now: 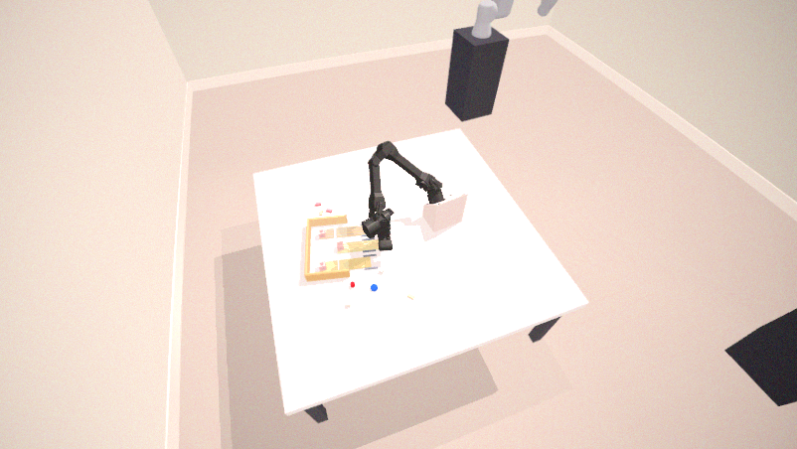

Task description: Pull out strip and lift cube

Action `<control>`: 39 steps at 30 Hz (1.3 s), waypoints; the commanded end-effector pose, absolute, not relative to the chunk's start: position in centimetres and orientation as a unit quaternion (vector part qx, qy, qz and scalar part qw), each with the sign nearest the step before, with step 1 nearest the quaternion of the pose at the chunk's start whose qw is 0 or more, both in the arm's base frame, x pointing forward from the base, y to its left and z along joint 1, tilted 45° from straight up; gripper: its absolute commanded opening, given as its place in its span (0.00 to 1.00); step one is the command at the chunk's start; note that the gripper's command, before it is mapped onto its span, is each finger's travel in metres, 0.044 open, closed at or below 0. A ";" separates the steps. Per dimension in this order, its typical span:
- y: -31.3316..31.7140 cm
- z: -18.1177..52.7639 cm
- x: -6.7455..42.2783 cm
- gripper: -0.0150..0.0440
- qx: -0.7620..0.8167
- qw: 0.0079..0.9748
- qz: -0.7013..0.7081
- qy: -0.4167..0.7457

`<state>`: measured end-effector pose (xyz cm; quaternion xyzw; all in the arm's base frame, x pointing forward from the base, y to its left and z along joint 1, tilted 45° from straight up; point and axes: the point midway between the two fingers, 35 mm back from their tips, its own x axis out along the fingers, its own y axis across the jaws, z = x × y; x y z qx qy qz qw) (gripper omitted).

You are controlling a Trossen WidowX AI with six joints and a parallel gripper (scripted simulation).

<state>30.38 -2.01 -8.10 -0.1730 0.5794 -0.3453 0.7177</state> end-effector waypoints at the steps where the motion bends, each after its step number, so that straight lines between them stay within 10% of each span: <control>1: -2.3 -8.6 29.0 0.25 -0.173 0.709 -0.347 0.589; 39: -1.4 -10.0 23.6 0.25 -0.173 0.708 -0.347 0.590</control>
